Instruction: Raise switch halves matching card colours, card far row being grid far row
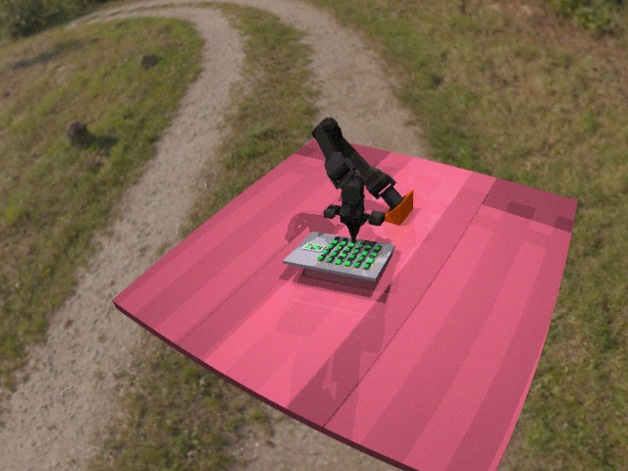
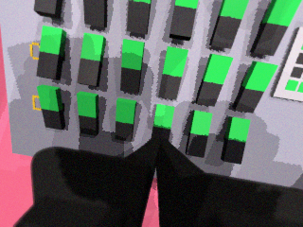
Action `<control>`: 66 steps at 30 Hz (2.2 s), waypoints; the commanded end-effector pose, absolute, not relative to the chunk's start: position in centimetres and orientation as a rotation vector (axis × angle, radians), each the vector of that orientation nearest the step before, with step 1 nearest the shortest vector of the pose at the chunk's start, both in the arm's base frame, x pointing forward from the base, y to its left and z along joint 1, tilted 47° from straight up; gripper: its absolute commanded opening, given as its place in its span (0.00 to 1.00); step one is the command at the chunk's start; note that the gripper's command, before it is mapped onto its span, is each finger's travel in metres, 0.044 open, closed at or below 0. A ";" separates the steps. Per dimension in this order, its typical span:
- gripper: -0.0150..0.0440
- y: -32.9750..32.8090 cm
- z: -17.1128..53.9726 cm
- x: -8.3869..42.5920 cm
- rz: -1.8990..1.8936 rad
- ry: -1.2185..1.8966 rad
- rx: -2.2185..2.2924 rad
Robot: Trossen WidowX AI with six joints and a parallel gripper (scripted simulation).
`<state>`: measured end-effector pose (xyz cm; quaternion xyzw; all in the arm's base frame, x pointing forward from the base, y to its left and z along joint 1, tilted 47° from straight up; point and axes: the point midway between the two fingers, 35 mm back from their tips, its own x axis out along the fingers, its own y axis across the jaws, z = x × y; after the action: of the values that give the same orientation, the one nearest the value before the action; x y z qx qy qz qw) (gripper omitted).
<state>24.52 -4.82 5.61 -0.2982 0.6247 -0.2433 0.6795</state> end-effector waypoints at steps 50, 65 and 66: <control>0.25 -5.3 5.2 24.6 -0.546 1.401 -0.677; 0.25 -0.7 9.7 24.2 -0.554 1.428 -0.671; 0.25 -0.7 9.7 24.2 -0.554 1.428 -0.671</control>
<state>24.47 -0.99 9.31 -0.2999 0.6293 -0.2430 0.6745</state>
